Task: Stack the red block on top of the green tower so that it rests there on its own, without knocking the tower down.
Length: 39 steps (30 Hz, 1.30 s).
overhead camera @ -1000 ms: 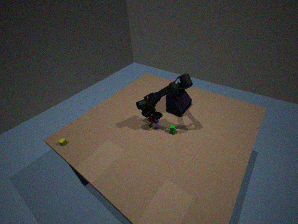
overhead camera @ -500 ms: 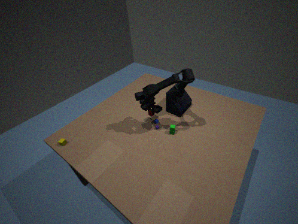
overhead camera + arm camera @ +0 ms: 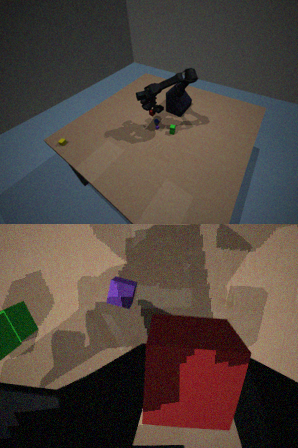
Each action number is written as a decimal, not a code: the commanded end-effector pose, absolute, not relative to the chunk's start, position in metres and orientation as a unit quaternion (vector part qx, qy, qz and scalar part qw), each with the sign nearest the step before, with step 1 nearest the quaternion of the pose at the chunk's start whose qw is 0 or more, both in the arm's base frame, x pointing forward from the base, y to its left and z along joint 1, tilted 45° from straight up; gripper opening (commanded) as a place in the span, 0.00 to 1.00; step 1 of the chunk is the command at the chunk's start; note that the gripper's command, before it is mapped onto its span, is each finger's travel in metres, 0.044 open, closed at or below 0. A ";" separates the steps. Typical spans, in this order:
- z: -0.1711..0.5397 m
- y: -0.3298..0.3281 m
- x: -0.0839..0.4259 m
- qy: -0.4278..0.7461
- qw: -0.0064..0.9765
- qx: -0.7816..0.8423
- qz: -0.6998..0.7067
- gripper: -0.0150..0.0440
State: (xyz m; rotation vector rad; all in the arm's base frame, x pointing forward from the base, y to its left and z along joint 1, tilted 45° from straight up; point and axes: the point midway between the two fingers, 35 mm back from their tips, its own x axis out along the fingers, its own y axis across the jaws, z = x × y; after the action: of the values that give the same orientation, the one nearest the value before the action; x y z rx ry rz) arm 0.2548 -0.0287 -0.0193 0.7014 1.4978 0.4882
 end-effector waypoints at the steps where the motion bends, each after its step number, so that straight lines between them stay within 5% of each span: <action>1: -0.007 -0.014 0.257 0.664 0.650 0.300 0.216 0.25; 39: 0.085 0.107 0.238 0.660 0.643 0.324 0.217 0.25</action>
State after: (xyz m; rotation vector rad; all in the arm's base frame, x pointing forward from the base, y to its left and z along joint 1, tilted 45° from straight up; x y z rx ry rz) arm 0.2421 0.0989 0.0930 0.7285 1.4865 0.4949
